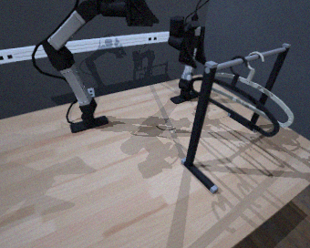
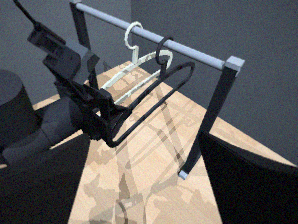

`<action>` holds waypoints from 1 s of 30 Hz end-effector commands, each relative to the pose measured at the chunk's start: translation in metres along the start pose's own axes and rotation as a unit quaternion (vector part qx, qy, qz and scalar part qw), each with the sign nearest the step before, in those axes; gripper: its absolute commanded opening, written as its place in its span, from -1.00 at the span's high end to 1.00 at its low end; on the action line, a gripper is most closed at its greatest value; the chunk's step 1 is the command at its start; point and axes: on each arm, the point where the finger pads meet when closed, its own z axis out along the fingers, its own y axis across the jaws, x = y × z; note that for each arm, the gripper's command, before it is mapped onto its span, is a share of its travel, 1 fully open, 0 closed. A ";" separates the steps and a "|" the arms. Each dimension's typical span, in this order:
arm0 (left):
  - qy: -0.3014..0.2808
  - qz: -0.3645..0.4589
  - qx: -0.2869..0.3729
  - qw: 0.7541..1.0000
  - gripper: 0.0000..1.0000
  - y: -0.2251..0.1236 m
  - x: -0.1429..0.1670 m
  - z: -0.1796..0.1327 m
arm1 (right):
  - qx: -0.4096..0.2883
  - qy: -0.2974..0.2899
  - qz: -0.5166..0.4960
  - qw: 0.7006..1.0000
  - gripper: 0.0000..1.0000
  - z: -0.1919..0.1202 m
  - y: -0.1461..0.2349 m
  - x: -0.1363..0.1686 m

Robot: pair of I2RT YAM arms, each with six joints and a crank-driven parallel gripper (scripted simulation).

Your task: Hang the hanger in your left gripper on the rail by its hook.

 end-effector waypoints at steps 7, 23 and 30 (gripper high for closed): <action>0.005 0.000 -0.016 1.000 -0.37 0.006 0.002 -0.002 | -0.005 -0.004 0.003 1.000 -1.00 -0.002 0.002 -0.004; 0.006 0.000 -0.014 1.000 -0.37 0.005 0.002 -0.002 | -0.005 -0.004 0.003 1.000 -1.00 -0.002 0.002 -0.004; 0.006 0.000 -0.014 1.000 -0.37 0.005 0.002 -0.002 | -0.005 -0.004 0.003 1.000 -1.00 -0.002 0.002 -0.004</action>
